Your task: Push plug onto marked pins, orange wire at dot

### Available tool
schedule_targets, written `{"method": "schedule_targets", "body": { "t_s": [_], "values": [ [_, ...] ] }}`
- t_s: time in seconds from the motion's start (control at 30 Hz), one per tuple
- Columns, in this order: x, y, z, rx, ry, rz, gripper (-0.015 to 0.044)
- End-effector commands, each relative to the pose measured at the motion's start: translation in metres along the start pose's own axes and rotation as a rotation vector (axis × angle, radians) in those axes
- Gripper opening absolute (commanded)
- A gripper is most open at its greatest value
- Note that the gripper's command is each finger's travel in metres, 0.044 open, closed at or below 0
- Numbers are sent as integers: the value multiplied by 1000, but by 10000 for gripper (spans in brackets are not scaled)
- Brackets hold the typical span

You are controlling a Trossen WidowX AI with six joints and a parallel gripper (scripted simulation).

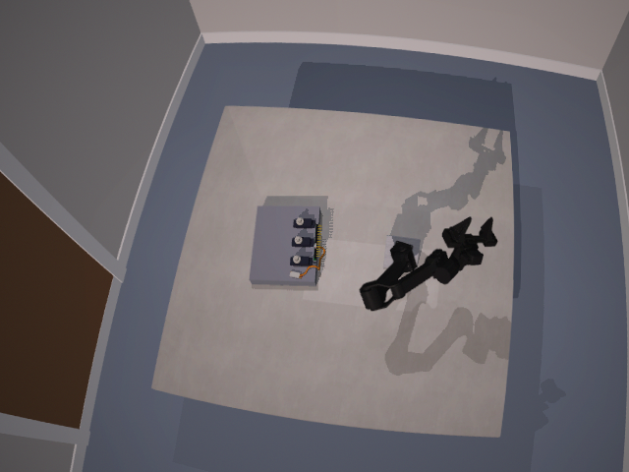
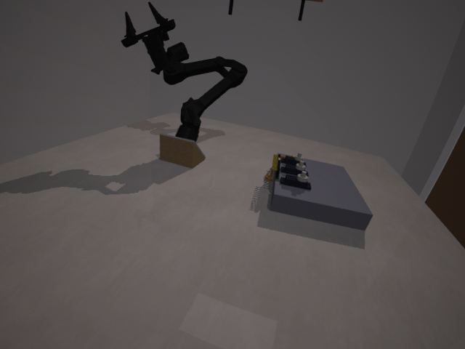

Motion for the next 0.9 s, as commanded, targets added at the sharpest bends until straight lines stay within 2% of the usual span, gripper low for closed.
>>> {"method": "schedule_targets", "body": {
  "t_s": [0.0, 0.33, 0.87],
  "values": [
    [0, 0, 0, -1, 1, -1, 374],
    [-13, 16, 13, -22, 33, -52, 115],
    [-42, 71, 49, -77, 120, -205, 115]
  ]
}}
Point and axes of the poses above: the point midway between the two fingers, 35 mm back from their tips, its own x axis back along the fingers, its own y axis across the jaws, z = x × y, the point moved 3 cm from there along x, back along the fingers, and after that the axes turned 3 degrees about x, right-handed, at the moved point
